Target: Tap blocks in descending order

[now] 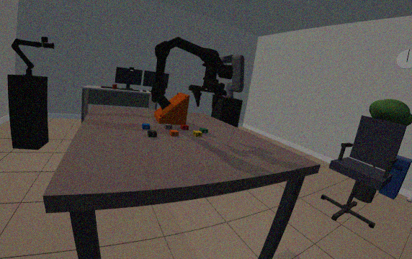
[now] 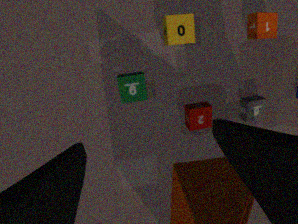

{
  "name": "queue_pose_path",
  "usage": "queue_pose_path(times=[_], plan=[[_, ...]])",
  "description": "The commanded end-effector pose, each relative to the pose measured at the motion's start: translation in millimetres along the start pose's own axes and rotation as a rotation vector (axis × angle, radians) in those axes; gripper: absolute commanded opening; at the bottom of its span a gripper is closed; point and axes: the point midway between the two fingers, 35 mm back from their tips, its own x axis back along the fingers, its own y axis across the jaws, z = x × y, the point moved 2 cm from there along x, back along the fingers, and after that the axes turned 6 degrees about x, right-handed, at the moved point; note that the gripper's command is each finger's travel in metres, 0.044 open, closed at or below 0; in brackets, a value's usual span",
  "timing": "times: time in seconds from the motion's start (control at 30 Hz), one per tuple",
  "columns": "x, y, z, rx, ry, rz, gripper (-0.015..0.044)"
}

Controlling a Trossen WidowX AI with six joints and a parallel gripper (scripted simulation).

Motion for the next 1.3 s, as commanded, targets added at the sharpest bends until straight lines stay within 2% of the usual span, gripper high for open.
queue_pose_path(times=[0.0, 0.1, 0.87, 1.07, 1.27], plan=[[-0.1, -36.3, -32.2, -0.01, 0.0, -0.001, 0.04], [-1.2, -62.2, -50.1, -0.011, 0.0, 0.004, 0.04], [-1.0, -65.7, -50.6, -0.011, 0.0, 0.003, 0.04], [-0.7, -162.9, -51.3, -0.011, 0.001, 0.008, 0.04], [-1.0, -170.3, -50.3, -0.011, 0.002, 0.01, 0.04]])
